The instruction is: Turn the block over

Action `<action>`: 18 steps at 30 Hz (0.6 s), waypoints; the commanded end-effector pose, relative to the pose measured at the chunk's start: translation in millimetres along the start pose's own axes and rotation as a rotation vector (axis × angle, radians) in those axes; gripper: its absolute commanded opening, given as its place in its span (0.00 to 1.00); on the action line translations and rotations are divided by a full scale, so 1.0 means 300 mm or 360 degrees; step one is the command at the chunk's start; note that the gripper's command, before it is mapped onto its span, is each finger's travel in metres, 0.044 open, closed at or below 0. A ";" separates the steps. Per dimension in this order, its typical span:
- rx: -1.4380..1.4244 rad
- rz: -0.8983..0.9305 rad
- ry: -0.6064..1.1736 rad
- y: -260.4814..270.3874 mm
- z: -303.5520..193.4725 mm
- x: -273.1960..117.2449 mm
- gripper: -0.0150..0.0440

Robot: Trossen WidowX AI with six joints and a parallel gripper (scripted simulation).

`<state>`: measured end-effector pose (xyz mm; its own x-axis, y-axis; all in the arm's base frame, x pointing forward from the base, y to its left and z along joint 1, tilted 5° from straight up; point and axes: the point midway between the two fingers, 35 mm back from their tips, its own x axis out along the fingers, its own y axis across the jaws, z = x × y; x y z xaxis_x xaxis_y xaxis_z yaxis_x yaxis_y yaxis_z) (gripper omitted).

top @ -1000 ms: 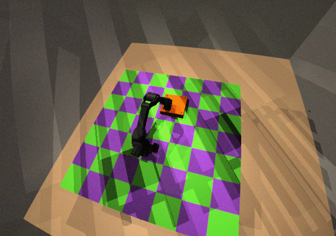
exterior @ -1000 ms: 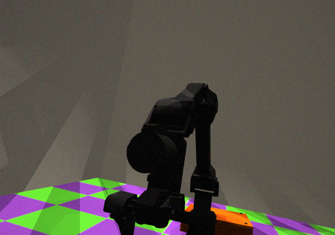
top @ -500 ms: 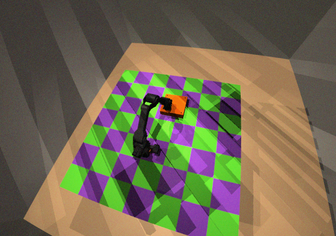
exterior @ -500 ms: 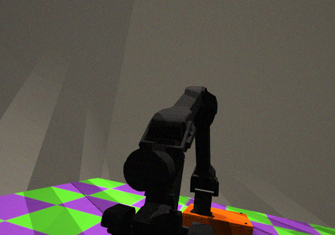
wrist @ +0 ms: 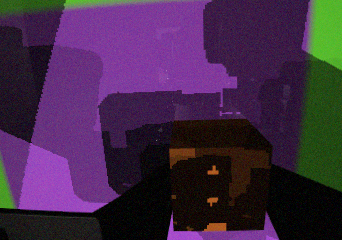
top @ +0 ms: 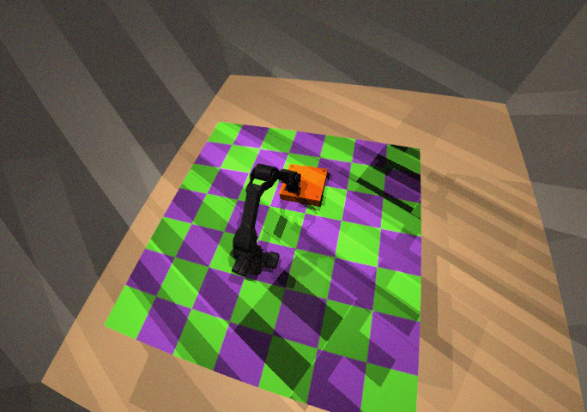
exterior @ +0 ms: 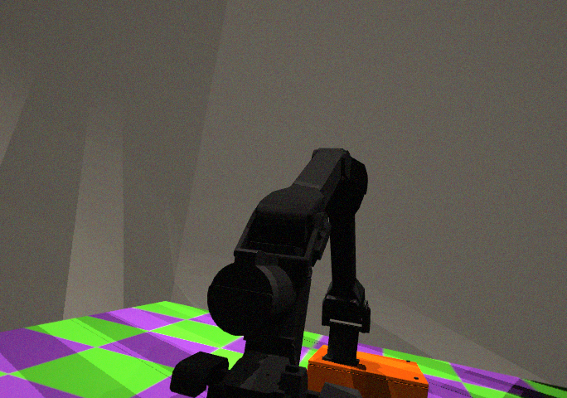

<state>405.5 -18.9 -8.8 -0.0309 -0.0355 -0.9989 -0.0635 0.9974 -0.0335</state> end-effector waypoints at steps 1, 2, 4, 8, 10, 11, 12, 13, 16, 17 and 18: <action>-0.0004 -0.0006 0.0001 -0.002 0.000 0.003 0.50; -0.0004 -0.0006 0.0001 -0.002 0.000 0.003 0.49; -0.0004 -0.0006 0.0001 -0.002 0.000 0.003 0.46; -0.0004 -0.0006 0.0001 -0.002 0.000 0.003 0.42; -0.0004 -0.0006 0.0001 -0.002 0.000 0.003 0.40; -0.0004 -0.0006 0.0001 -0.002 0.000 0.003 0.39; -0.0004 -0.0006 0.0001 -0.002 0.000 0.003 0.37; -0.0004 -0.0006 0.0001 -0.002 0.000 0.003 0.36; -0.0004 -0.0006 0.0000 -0.002 0.001 -0.034 0.25; -0.0004 -0.0006 0.0000 -0.002 0.001 -0.060 0.25; -0.0004 -0.0006 0.0000 -0.002 0.001 -0.081 0.25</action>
<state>404.0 -18.8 -2.8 -0.0431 -0.0352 -0.9985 -0.0641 0.9974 -0.0324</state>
